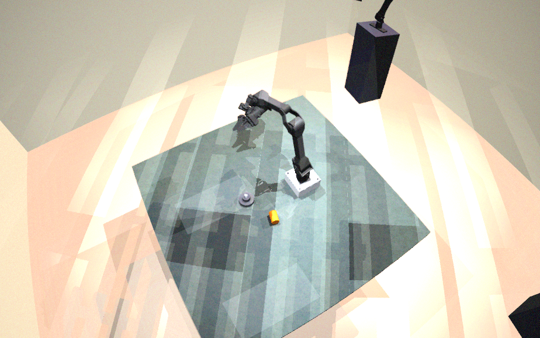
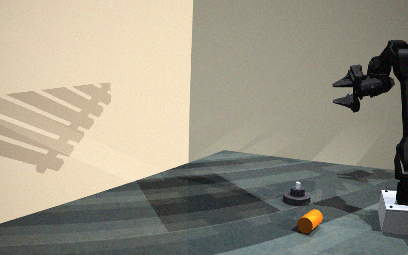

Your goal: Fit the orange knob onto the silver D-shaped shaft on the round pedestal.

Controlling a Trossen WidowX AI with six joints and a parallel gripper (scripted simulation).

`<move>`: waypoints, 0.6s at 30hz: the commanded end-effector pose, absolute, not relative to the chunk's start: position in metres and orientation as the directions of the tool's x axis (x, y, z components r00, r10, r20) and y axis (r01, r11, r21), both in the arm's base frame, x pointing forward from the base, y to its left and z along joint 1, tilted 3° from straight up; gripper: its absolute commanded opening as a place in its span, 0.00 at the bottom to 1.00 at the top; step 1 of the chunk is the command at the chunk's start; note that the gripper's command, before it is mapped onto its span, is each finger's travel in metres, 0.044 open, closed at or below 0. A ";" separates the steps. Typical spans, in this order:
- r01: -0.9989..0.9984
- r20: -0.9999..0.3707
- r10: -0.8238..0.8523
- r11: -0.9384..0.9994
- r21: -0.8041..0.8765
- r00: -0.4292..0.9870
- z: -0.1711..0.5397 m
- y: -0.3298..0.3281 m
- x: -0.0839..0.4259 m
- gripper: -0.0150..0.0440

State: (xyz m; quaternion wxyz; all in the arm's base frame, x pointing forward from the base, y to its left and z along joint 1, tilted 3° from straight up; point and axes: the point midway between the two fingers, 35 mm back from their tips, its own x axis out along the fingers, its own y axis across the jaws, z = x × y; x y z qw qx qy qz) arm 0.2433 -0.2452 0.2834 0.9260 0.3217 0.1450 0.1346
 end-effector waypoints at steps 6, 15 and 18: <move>-0.233 -0.353 0.499 0.780 0.581 0.791 0.251 -0.189 0.279 1.00; -0.442 -0.641 0.627 0.775 0.452 0.443 0.189 -0.077 0.312 1.00; -0.522 -0.719 0.614 0.751 0.406 0.325 0.170 -0.042 0.314 1.00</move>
